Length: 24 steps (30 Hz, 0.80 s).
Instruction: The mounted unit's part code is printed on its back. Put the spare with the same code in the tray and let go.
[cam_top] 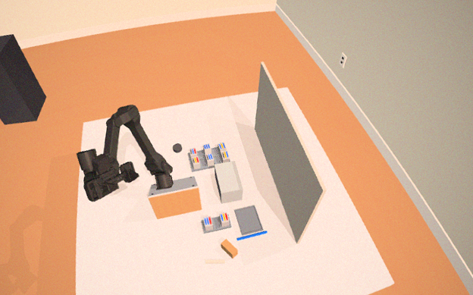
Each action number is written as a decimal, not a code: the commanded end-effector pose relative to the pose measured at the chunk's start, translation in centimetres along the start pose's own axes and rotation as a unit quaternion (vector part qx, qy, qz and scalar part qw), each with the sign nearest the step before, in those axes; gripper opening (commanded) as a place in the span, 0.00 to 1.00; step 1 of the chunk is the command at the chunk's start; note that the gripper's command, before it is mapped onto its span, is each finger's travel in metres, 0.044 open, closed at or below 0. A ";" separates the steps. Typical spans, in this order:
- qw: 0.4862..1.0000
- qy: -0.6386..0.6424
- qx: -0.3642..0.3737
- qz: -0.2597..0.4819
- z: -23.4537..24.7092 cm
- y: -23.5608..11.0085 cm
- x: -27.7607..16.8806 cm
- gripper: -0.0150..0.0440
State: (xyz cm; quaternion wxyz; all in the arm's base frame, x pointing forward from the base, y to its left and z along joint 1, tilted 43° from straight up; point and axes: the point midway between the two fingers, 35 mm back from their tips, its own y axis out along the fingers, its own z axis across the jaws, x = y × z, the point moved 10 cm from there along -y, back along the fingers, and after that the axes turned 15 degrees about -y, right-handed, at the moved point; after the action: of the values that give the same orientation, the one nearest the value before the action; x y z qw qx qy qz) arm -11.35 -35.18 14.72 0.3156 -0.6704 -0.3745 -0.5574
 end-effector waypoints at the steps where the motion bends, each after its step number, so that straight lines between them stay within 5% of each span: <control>1: 1.000 0.000 0.000 0.000 0.0 0.0 0.0 0.98; 9: 0.999 -0.044 -0.028 0.007 -0.4 0.5 0.6 1.00; 16: 0.995 0.060 0.068 0.040 0.9 11.6 -0.1 1.00; 24: 0.976 0.122 0.152 0.097 4.9 19.6 -0.1 1.00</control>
State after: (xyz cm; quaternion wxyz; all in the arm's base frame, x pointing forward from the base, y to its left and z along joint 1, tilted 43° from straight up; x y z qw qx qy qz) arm 2.21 -40.96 14.08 0.4450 -0.6029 -0.3599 -0.5558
